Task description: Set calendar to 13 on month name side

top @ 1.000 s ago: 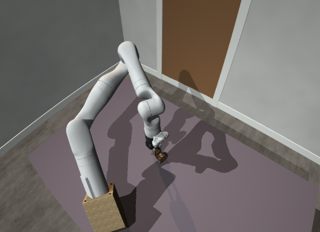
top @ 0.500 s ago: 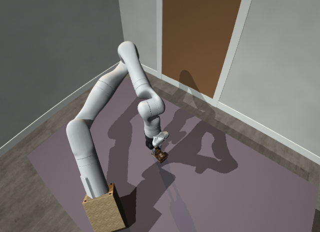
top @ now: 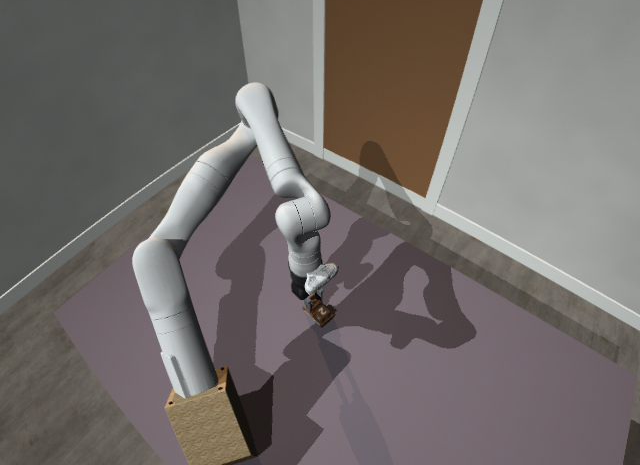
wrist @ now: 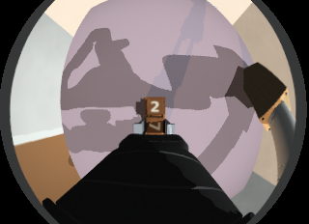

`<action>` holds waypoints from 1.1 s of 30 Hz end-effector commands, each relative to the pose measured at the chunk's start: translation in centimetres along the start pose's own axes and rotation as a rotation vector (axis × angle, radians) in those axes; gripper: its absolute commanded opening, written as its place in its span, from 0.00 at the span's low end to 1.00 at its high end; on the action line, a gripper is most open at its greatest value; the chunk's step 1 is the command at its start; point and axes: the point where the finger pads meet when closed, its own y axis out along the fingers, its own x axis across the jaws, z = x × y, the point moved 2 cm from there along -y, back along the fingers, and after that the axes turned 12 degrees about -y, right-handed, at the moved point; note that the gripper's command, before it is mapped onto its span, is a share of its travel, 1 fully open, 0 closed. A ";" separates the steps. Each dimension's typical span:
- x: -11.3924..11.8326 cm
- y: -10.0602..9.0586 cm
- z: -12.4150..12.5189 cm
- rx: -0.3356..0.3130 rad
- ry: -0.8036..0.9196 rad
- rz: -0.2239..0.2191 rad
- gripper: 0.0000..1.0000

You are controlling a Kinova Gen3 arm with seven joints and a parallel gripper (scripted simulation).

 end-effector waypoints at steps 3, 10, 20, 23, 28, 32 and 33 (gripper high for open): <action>0.0 -0.1 0.0 0.001 0.000 0.001 0.60; 0.0 0.0 0.0 0.001 0.000 0.001 0.60; 0.0 0.1 0.0 0.001 0.000 0.001 0.60; 0.0 0.3 0.0 0.001 0.000 0.001 0.60; 0.0 0.5 0.0 0.001 0.000 0.001 0.60; 0.0 0.7 0.0 0.001 0.000 0.001 0.60; 0.0 0.7 0.0 0.001 0.000 0.001 0.60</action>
